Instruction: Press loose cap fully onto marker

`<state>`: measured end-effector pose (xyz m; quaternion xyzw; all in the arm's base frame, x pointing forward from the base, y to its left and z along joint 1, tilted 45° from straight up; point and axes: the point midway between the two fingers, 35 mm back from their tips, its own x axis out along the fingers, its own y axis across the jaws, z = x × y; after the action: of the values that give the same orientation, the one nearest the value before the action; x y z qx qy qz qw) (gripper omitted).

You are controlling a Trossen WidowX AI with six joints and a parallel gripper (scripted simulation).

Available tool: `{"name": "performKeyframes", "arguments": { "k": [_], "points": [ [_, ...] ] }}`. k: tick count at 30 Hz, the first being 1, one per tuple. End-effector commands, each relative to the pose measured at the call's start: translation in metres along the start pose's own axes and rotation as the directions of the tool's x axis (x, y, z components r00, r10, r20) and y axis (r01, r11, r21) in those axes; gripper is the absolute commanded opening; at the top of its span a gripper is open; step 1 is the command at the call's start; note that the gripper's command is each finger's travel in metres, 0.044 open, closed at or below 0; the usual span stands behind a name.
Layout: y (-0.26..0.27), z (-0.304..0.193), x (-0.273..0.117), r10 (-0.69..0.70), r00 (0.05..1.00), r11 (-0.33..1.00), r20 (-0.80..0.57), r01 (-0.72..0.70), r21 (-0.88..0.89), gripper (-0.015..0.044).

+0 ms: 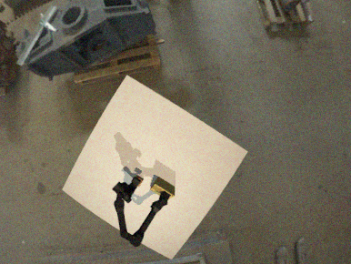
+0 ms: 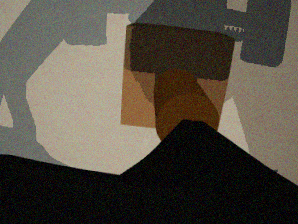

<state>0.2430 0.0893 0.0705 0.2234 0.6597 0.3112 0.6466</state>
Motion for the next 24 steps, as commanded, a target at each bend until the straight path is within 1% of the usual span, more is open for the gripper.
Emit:
{"name": "performKeyframes", "arguments": {
  "k": [1,9,10,16,18,22,24],
  "points": [
    [0.0,-0.001,0.007,0.004,1.0,1.0,-0.003,-0.004,0.005,0.0],
    [0.001,-0.001,0.017,0.004,1.0,1.0,-0.002,-0.004,0.005,0.0],
    [0.0,0.001,0.011,0.002,1.0,1.0,0.003,-0.002,0.0,0.0],
    [0.0,0.001,0.009,0.001,1.0,1.0,0.003,-0.001,0.0,0.0],
    [-0.001,0.003,-0.01,-0.004,1.0,1.0,0.003,0.004,0.002,0.0],
    [-0.002,0.002,-0.068,-0.005,1.0,1.0,0.001,0.005,0.004,0.0],
    [-0.001,0.001,-0.078,-0.002,1.0,1.0,0.001,0.002,0.004,0.0]
  ]
}}
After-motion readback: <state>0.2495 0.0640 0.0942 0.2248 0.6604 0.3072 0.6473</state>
